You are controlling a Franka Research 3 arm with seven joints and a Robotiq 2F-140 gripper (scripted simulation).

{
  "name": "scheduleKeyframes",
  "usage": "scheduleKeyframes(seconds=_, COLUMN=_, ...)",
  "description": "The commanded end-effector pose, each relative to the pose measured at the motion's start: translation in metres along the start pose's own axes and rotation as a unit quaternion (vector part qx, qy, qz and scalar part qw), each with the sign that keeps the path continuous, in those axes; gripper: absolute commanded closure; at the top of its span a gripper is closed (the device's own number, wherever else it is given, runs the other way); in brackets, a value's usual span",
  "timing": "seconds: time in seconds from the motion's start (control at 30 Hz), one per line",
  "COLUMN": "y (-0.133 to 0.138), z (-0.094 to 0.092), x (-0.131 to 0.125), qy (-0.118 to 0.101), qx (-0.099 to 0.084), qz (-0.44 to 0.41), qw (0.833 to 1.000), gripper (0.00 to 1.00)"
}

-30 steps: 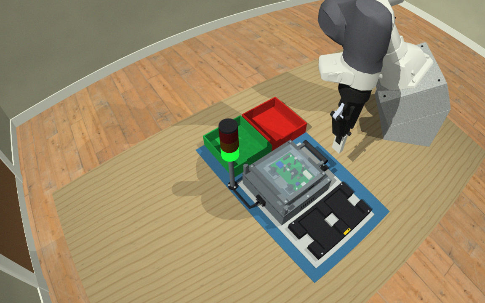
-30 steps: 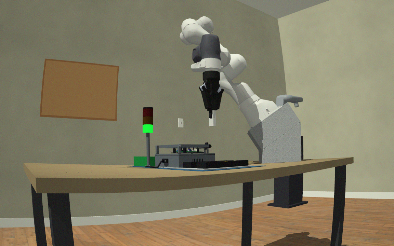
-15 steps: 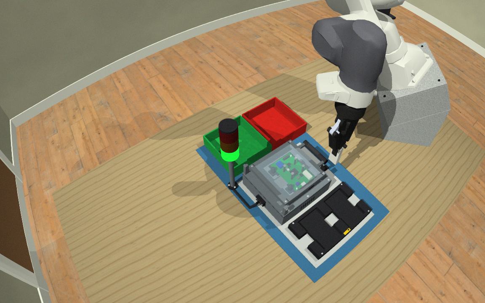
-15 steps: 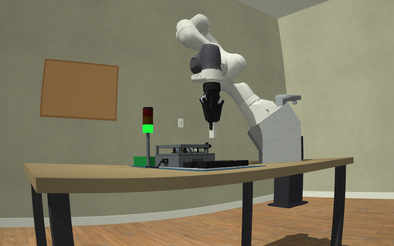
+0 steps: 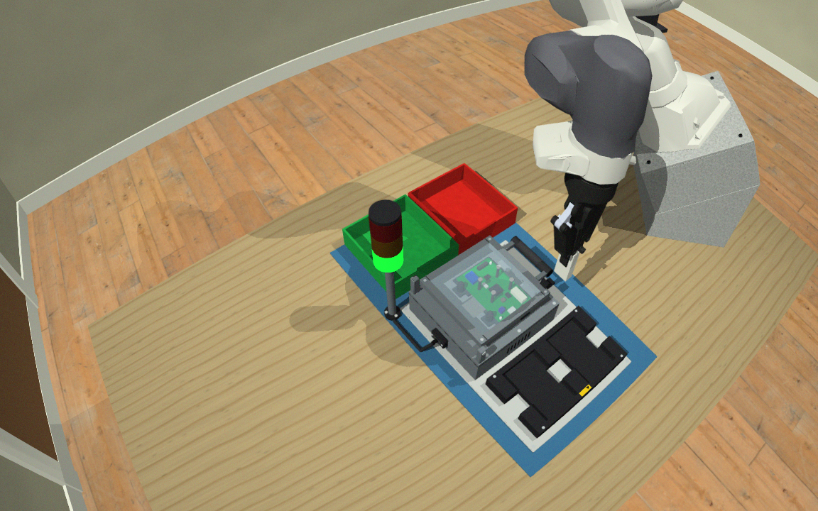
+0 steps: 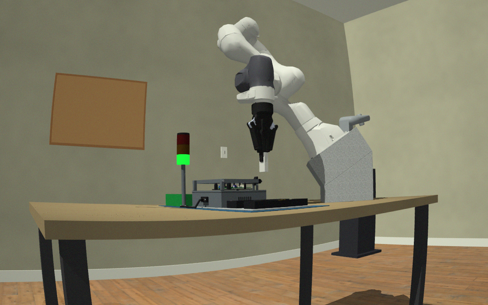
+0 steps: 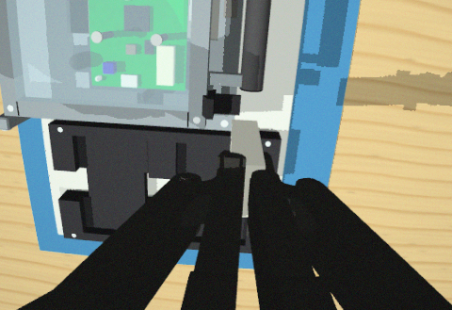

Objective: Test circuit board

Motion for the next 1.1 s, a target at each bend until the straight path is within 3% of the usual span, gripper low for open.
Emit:
scheduleKeyframes(seconds=0.0, y=-0.001, z=0.0, x=-0.002, qy=-0.002, qx=0.001, qz=0.008, qw=1.0, gripper=1.0)
scheduleKeyframes(seconds=0.43, y=-0.001, z=0.001, x=-0.002, qy=-0.002, qx=0.001, qz=0.008, qw=1.0, gripper=1.0)
scheduleKeyframes(seconds=0.83, y=-0.002, z=0.022, x=-0.003, qy=-0.002, qx=0.001, qz=0.008, qw=1.0, gripper=1.0)
scheduleKeyframes(seconds=1.07, y=-0.002, z=0.026, x=-0.003, qy=-0.002, qx=0.001, qz=0.008, qw=1.0, gripper=1.0)
Point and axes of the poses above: the point where the finger pads meet when closed, its own z axis out along the fingers, its own y axis across the jaws, x = y × z, the point moved 1 cm from there along -z, back along the fingers, and after that the axes turned 2 degrees about -z, right-handed, at the moved point
